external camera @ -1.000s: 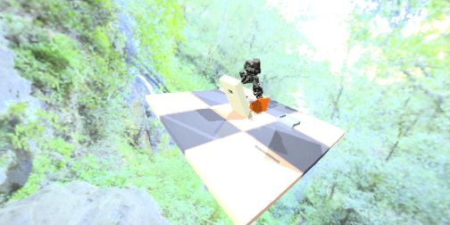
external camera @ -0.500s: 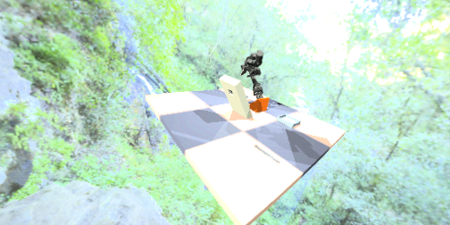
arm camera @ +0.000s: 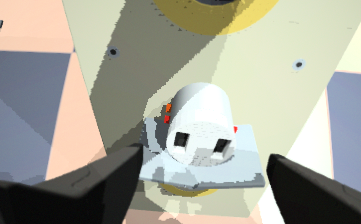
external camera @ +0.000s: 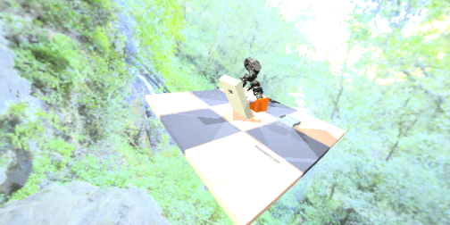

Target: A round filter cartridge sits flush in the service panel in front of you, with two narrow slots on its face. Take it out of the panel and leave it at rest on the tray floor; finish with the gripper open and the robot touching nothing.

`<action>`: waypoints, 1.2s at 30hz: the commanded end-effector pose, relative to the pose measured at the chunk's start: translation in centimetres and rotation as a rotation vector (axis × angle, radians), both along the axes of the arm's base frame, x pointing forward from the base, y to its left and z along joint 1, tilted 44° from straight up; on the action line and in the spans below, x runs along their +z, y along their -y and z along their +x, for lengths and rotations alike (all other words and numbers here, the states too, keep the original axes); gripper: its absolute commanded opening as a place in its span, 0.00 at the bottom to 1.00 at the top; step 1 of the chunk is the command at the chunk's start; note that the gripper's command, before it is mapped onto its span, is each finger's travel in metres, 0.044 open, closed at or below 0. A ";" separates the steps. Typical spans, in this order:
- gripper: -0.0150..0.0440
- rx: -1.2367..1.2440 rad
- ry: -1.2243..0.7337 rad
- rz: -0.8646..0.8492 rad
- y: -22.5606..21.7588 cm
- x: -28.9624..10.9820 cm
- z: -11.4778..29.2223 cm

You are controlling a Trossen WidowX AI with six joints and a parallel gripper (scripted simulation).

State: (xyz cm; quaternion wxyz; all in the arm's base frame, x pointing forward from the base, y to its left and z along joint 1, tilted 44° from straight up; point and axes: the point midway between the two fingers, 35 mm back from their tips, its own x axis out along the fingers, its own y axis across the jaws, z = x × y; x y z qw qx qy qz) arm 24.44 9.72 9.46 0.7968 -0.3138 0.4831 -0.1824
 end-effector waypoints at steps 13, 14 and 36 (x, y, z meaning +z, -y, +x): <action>0.77 -0.005 -0.016 -0.006 1.7 -2.0 1.0; 0.77 -0.005 -0.016 -0.006 1.8 -2.1 1.0; 0.71 -0.009 -0.006 0.003 2.9 -3.1 2.0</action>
